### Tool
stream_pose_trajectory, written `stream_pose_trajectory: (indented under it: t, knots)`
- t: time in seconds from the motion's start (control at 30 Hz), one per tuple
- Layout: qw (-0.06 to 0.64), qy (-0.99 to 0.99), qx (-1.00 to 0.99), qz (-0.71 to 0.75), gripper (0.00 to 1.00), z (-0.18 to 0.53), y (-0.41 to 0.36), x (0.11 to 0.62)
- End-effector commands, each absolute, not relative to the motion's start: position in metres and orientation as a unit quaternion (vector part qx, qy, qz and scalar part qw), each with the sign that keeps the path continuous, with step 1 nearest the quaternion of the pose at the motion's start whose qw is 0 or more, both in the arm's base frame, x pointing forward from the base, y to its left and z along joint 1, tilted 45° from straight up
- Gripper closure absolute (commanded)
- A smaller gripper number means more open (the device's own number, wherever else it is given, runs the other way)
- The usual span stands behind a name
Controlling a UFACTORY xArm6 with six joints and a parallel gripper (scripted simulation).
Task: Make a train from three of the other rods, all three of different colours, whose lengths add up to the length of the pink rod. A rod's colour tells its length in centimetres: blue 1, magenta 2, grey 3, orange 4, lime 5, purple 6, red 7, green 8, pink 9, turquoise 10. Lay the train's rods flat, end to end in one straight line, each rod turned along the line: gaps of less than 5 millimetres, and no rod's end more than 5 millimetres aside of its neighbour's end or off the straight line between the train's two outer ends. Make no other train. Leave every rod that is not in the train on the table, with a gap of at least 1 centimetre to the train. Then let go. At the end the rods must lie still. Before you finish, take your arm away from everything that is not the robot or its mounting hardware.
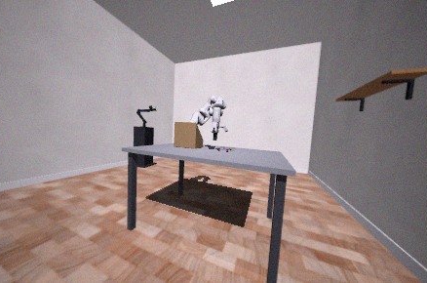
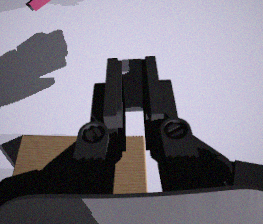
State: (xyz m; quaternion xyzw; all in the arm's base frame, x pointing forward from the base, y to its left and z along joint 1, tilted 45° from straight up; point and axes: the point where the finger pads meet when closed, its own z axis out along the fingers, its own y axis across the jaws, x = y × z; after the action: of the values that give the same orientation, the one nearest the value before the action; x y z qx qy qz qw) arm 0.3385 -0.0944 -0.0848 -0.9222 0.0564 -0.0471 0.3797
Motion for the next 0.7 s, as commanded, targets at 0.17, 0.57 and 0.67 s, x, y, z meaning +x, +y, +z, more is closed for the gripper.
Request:
stream_pose_trajectory:
  t: [0.17,0.57,0.67]
  knots:
    - [0.379,0.109,-0.918,-0.027,0.96,-0.071,-0.085,0.345]
    - [0.376,0.282,-0.882,0.045,0.96,-0.028,-0.046,0.357]
    - [0.374,0.318,-0.869,0.061,0.96,-0.019,-0.037,0.359]
